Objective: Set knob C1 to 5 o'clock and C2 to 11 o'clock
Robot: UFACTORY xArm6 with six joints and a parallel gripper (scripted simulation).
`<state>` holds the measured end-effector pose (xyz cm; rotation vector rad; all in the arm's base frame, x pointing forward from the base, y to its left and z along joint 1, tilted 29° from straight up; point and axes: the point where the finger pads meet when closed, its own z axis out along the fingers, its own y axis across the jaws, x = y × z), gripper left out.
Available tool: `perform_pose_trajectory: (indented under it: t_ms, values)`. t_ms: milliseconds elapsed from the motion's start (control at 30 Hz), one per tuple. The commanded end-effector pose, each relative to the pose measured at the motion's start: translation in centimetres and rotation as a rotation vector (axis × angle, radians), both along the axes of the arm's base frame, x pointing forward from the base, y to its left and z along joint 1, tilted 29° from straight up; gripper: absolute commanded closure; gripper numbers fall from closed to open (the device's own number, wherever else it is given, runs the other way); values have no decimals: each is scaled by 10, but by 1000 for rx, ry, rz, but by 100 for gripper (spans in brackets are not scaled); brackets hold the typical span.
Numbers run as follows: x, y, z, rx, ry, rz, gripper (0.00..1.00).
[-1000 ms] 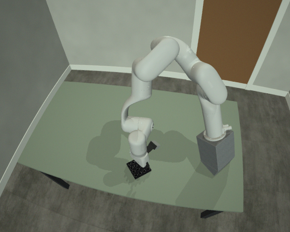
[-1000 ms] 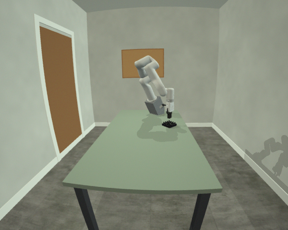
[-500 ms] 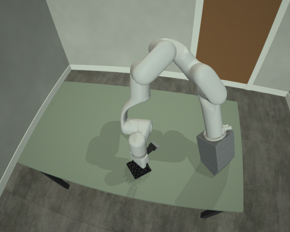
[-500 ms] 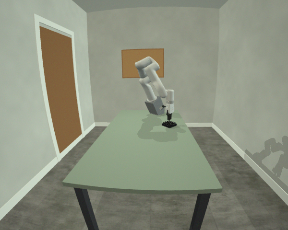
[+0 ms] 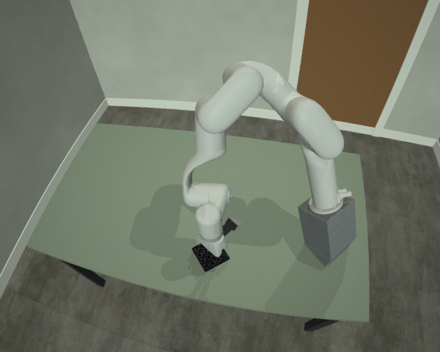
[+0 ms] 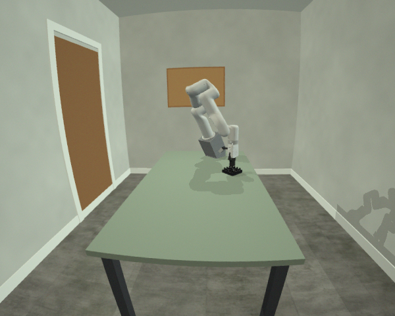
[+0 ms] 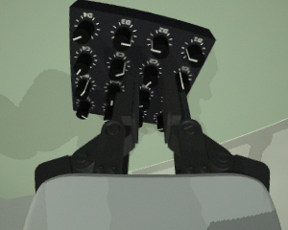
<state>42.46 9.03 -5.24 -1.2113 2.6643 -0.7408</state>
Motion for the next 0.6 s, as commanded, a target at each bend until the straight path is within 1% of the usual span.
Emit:
perform_pose_trajectory:
  t_ms: [0, 567]
  values:
    - [1, 0, -1, 1, -2, 1, 81]
    - [2, -1, -3, 1, -2, 1, 81]
